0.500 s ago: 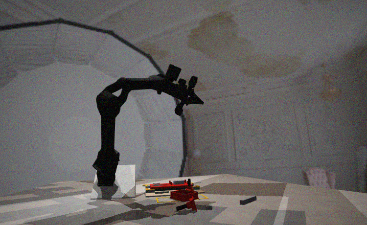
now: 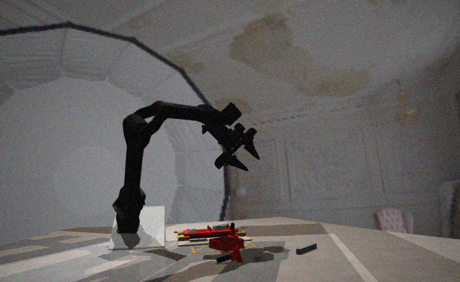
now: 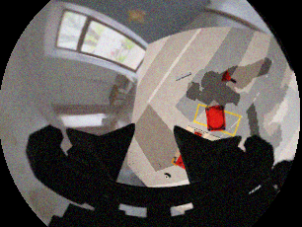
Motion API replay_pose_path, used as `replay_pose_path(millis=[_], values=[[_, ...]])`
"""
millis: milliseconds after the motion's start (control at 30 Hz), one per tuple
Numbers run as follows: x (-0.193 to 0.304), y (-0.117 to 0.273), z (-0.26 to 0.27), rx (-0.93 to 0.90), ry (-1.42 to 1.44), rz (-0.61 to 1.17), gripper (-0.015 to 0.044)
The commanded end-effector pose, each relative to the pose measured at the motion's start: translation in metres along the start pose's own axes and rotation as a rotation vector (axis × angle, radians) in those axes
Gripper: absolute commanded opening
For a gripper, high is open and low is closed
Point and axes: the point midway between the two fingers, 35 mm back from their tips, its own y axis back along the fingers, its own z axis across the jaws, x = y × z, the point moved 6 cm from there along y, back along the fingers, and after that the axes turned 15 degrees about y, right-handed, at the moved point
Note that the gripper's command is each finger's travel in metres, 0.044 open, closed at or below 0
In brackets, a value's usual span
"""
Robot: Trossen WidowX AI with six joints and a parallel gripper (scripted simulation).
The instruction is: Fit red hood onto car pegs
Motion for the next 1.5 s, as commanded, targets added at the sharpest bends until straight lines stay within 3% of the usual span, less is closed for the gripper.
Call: replay_pose_path(millis=[0,33,367,1467], values=[[0.016,-0.043,-0.047,0.215,0.145,0.167,0.042],[0.018,-0.048,-0.055,0.25,0.163,0.195,0.044],[0.02,-0.068,-0.14,0.568,0.283,0.464,0.044],[0.022,-0.085,-0.147,0.571,0.284,0.468,0.044]])
